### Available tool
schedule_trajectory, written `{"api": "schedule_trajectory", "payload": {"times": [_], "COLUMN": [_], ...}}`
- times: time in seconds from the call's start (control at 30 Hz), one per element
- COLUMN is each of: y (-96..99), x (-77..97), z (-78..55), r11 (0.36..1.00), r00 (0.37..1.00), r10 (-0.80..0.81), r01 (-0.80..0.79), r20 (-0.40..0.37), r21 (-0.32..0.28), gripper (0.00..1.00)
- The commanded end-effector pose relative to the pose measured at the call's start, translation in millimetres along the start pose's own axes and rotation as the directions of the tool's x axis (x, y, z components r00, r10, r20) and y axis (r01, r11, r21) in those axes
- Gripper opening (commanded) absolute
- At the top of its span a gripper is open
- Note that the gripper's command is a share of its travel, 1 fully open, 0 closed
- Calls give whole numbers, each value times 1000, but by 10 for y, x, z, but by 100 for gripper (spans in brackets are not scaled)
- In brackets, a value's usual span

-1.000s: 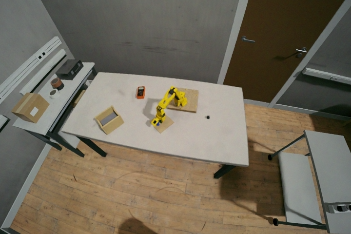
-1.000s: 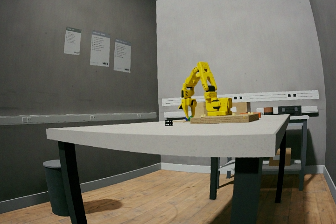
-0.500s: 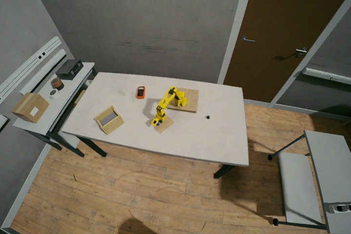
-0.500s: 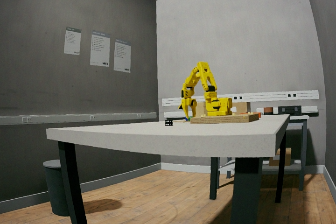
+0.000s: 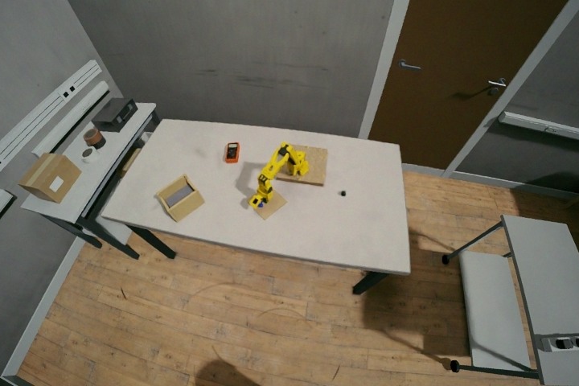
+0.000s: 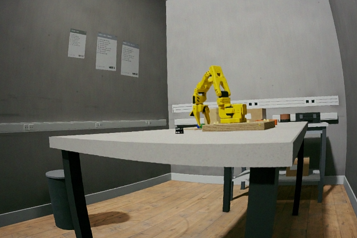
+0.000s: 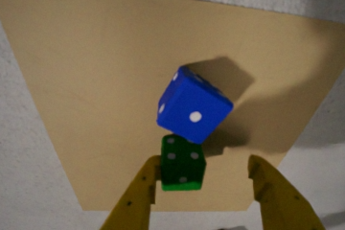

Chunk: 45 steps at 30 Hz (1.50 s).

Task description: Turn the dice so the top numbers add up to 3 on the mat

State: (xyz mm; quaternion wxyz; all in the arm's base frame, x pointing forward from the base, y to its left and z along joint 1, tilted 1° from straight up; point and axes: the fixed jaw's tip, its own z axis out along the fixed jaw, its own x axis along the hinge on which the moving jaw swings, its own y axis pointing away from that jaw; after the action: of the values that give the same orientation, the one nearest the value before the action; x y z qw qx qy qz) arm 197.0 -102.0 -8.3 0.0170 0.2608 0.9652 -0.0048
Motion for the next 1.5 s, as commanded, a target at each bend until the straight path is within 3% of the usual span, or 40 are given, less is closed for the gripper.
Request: {"api": "schedule_trajectory", "payload": {"times": [0.0, 0.3, 0.97, 1.47], "y": [-7, -7, -8, -8], "x": [52, 42, 29, 32], "z": [55, 6, -520, -541], "r11": [1000, 1000, 1000, 1000], "r00": [1000, 1000, 1000, 1000], "r10": [-3, -3, -3, -3], "r01": [3, 3, 3, 3], "r20": [-27, -27, -27, -27], "r21": [-1, -1, -1, -1], "gripper": [29, 29, 29, 29]}}
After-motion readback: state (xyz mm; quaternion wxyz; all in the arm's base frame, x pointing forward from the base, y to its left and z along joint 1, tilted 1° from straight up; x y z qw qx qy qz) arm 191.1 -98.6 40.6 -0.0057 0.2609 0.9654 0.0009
